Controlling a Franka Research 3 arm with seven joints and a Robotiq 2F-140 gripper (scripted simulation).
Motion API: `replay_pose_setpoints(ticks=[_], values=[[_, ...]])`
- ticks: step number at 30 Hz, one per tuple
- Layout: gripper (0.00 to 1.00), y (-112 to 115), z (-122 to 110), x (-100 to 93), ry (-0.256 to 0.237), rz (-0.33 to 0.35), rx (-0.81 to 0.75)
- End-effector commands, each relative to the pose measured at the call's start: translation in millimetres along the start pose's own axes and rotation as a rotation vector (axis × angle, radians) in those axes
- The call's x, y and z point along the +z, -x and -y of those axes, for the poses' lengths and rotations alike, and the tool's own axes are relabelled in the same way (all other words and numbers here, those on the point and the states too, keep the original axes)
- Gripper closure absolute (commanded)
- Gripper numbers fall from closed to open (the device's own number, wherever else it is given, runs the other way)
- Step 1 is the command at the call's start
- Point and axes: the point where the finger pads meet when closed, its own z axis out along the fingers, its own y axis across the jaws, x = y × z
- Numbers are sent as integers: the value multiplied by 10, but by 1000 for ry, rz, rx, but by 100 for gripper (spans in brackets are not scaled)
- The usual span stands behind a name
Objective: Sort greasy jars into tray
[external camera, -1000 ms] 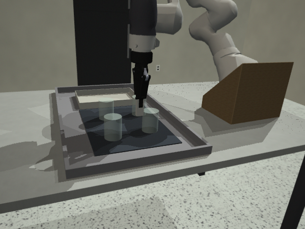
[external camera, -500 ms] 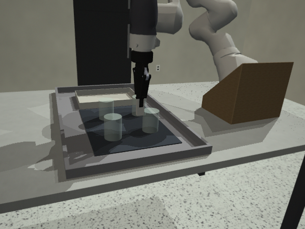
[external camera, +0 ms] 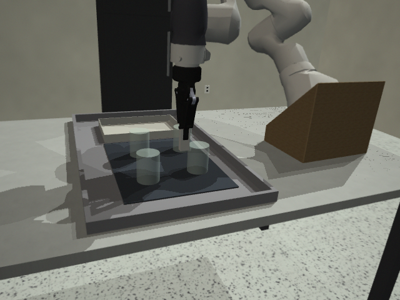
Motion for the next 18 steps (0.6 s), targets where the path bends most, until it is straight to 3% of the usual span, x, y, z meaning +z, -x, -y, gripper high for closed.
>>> replay_pose_setpoints(ticks=[1,18], values=[[100,-13,-4,-10,0,1,3],[100,-33,-4,-26,0,1,3]])
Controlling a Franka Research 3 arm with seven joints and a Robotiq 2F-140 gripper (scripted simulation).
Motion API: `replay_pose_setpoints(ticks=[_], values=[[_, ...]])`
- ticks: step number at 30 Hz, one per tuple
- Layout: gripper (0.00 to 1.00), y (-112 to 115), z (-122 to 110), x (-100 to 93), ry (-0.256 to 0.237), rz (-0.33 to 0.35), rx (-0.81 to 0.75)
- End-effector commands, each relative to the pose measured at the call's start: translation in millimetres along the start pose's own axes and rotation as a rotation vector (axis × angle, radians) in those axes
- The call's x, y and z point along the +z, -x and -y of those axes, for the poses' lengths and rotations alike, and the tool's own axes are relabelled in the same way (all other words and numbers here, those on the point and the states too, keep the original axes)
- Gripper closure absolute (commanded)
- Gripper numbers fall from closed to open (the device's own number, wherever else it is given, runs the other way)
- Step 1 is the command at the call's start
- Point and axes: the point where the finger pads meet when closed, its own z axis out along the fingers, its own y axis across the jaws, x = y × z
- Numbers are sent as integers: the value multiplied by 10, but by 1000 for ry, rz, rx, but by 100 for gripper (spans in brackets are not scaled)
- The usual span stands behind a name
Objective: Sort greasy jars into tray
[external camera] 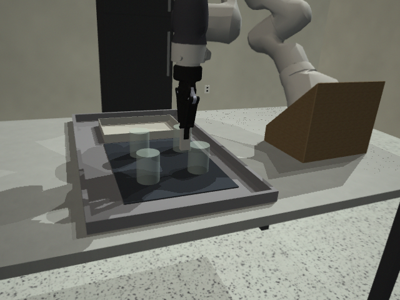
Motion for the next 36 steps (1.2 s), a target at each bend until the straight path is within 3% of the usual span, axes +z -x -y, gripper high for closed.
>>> replay_pose_setpoints(ticks=[1,22,36], values=[[100,-16,-3,-10,-1,0,3],[100,-41,-3,-30,-1,0,3],[100,248,-2,65,-1,0,3]])
